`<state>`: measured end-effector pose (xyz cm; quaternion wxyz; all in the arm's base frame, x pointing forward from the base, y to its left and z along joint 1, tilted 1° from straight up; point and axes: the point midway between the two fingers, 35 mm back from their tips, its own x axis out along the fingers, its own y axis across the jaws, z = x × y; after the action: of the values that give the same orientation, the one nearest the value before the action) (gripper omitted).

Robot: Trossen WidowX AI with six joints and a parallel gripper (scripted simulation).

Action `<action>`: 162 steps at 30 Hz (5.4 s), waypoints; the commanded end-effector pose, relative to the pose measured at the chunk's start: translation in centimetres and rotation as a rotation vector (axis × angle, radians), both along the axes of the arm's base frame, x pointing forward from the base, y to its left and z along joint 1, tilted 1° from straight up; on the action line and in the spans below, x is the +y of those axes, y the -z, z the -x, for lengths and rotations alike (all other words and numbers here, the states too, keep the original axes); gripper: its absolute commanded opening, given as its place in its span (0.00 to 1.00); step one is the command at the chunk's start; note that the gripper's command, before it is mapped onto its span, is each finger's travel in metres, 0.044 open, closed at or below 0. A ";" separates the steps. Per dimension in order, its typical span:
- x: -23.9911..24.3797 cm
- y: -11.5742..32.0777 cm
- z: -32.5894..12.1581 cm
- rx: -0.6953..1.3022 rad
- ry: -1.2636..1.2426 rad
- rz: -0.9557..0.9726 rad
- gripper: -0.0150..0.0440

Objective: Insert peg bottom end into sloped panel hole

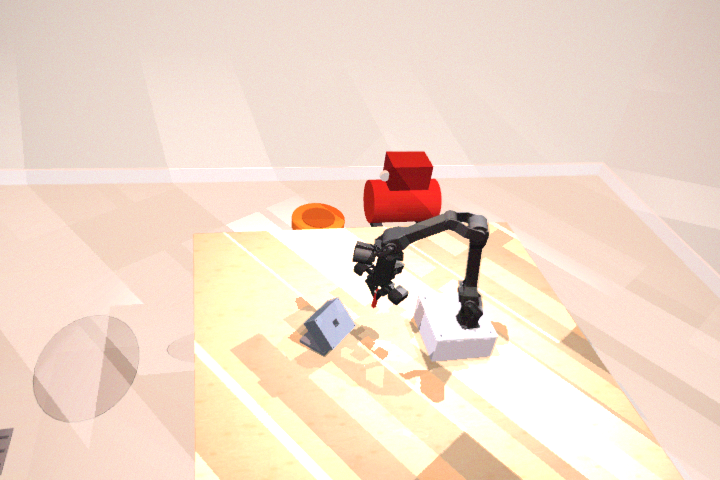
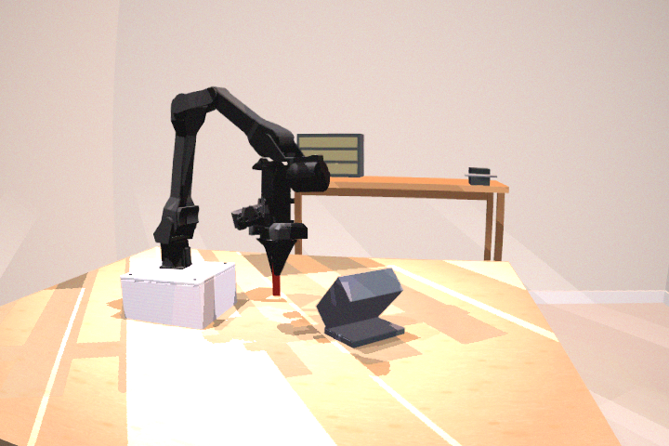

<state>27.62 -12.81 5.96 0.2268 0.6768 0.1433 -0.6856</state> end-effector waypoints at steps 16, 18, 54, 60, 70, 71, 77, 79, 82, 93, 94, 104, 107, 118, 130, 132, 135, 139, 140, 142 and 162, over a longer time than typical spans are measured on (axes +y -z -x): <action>1.3 -0.3 -1.3 -0.025 -0.034 0.094 0.25; 1.5 -0.4 -1.5 -0.028 -0.037 0.103 0.25; 4.5 -1.3 -3.8 -0.111 -0.096 0.259 0.25; 5.1 -1.5 -4.1 -0.129 -0.105 0.283 0.25; 6.1 -1.9 -4.7 -0.161 -0.118 0.321 0.25; 6.2 -1.9 -4.7 -0.165 -0.120 0.325 0.25; 6.8 -2.2 -5.0 -0.186 -0.127 0.347 0.25; 7.0 -2.3 -5.1 -0.193 -0.129 0.354 0.25; 7.4 -2.4 -5.3 -0.204 -0.133 0.364 0.25; 8.6 -2.9 -5.8 -0.247 -0.145 0.401 0.25; 8.7 -2.9 -5.8 -0.251 -0.146 0.404 0.25; 9.8 -3.4 -6.2 -0.293 -0.156 0.434 0.25; 10.2 -3.5 -6.3 -0.306 -0.159 0.443 0.25; 11.5 -4.0 -6.7 -0.356 -0.168 0.472 0.25; 12.1 -4.0 -7.2 -0.390 -0.173 0.489 0.25; 12.0 -3.7 -7.5 -0.394 -0.174 0.490 0.25; 11.8 -3.4 -7.8 -0.399 -0.175 0.492 0.25; 11.6 -2.9 -8.2 -0.406 -0.175 0.496 0.25; 11.5 -2.8 -8.3 -0.408 -0.176 0.496 0.25; 11.4 -2.6 -8.5 -0.412 -0.176 0.498 0.25; 10.5 -0.9 -9.7 -0.436 -0.179 0.511 0.25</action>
<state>37.23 -2.13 7.06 0.4713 0.7147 -0.0245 -0.5163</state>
